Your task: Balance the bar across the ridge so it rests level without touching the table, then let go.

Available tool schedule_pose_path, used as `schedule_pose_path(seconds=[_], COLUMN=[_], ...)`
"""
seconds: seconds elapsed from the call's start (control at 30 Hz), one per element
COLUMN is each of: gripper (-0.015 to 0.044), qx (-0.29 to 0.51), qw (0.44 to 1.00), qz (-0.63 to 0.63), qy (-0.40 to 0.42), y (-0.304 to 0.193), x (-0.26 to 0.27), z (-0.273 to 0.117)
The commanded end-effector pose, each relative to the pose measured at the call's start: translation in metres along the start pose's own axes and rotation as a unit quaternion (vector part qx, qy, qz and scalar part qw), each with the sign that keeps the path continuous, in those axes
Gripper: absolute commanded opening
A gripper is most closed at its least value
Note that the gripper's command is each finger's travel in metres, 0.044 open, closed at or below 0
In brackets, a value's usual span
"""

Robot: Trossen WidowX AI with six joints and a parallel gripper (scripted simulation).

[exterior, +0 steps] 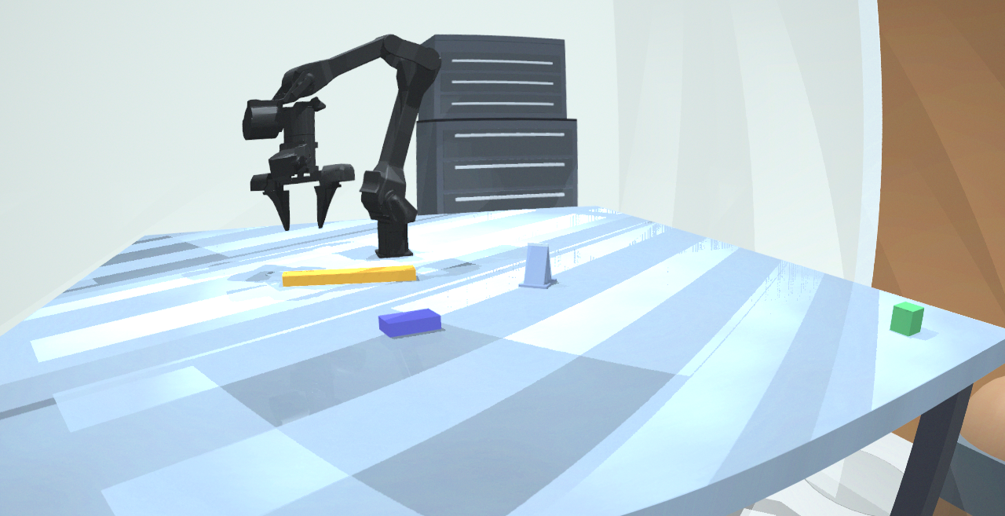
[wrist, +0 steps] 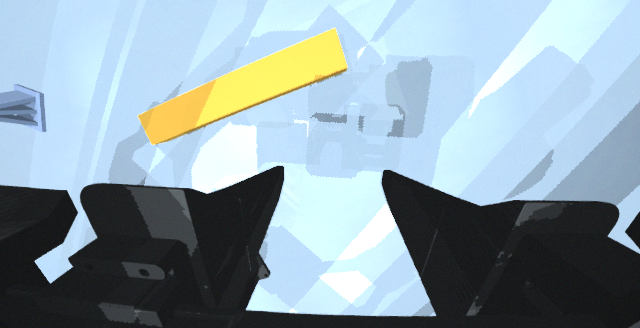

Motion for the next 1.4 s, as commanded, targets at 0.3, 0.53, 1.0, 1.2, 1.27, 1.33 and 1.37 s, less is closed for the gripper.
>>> schedule_pose_path(seconds=[0.3, 0.53, 1.0, 1.2, 1.27, 1.33, 1.37], gripper=[0.0315, 0.0315, 0.0315, 0.0315, 0.0315, 0.0315, 0.0315], qx=[0.016, 0.023, 0.034, 0.038, 0.039, 0.04, 0.041], qw=[0.974, 0.936, 0.816, 0.748, 0.723, 0.697, 0.683], qz=[-0.227, -0.35, -0.576, -0.663, -0.69, -0.716, -0.728], qy=[0.004, 0.009, 0.018, 0.022, 0.023, 0.025, 0.025], y=[0.024, 0.035, 0.054, 0.06, 0.062, 0.064, 0.064], x=[0.022, 0.037, 0.069, 0.084, 0.089, 0.094, 0.097], z=[0.001, 0.002, 0.004, 0.005, 0.005, 0.005, 0.005])
Point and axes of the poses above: the point midway between the two fingers, 35 mm back from their tips, its own z axis out along the fingers, its own x axis across the jaws, y = z × x, the point moved 1 cm from there along -z, back along the fingers, and after that the axes turned 11 degrees about -z, right-handed, at the moved point
